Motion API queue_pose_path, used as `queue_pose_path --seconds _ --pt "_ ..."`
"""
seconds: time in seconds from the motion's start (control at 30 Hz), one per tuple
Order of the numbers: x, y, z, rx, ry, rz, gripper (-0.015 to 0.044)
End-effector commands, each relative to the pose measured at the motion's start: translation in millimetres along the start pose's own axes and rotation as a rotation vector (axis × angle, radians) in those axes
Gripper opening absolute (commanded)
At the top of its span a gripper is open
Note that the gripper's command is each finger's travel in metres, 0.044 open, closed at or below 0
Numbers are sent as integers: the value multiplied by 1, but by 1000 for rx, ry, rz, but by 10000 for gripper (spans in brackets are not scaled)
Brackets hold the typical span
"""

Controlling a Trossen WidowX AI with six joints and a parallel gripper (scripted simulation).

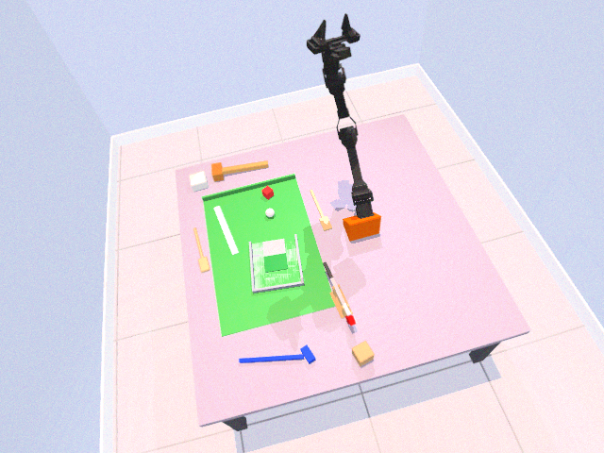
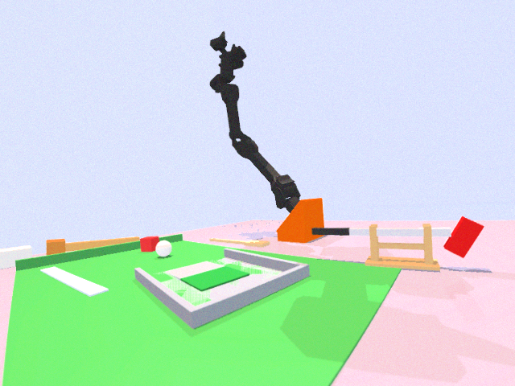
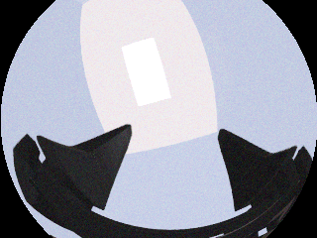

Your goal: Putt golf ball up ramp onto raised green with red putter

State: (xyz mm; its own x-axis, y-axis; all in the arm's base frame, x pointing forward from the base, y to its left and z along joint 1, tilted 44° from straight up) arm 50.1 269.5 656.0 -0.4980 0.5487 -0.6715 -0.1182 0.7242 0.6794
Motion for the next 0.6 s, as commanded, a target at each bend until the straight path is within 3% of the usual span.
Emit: queue_pose_path --seconds 0.0,0.33,0.57 --pt "1 0 1 4 1 -2 426" --pt "36 -1 63 215 101 -87 440" --pt "86 -13 139 496 333 -155 440"
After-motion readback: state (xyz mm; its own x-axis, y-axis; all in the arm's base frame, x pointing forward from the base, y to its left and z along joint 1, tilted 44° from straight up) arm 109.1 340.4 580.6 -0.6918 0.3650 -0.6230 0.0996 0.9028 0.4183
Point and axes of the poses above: the point midway between the two fingers, 35 mm back from their tips, its own y axis out along the fingers, its own z axis across the jaws, x = y × z, the point moved 9 cm from there along -y, back along the fingers, and after that the axes turned 14 degrees about y, right-handed, at the moved point
